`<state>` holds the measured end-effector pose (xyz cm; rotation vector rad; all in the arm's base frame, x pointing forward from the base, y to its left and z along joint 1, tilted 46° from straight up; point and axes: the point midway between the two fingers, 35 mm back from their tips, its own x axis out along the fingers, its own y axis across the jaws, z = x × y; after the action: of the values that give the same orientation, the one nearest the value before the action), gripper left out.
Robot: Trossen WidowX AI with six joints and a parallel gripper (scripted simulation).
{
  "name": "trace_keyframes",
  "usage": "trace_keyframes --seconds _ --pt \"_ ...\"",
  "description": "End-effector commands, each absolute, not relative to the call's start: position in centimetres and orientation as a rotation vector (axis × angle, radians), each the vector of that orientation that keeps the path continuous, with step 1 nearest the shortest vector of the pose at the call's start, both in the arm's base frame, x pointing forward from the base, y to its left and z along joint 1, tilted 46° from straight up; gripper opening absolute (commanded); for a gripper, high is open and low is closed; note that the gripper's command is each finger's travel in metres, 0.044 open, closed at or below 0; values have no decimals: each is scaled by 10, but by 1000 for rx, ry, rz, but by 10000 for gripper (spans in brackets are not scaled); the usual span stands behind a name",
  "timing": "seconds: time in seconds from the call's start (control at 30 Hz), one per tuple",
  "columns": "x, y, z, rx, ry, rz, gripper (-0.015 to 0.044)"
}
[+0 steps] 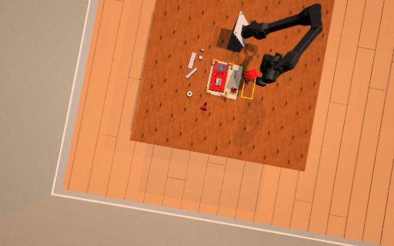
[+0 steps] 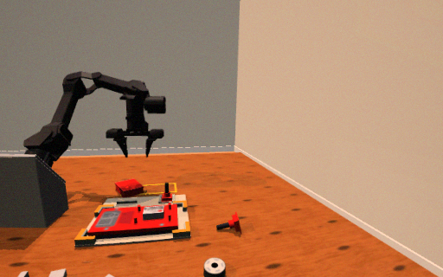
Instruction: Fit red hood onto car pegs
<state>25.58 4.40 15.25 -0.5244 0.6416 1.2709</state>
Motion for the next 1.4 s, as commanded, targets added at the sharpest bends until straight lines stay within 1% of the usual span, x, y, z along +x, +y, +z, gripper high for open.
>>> trace_keyframes --seconds 0.0,0.03,0.7,1.03,1.37 --pt "254 45 151 -390 737 1202 420" --pt "254 46 150 -345 768 1179 440" --pt "244 53 130 555 1280 624 440" --pt "238 56 121 997 1454 270 440" --pt "235 59 111 1428 1563 -136 440"
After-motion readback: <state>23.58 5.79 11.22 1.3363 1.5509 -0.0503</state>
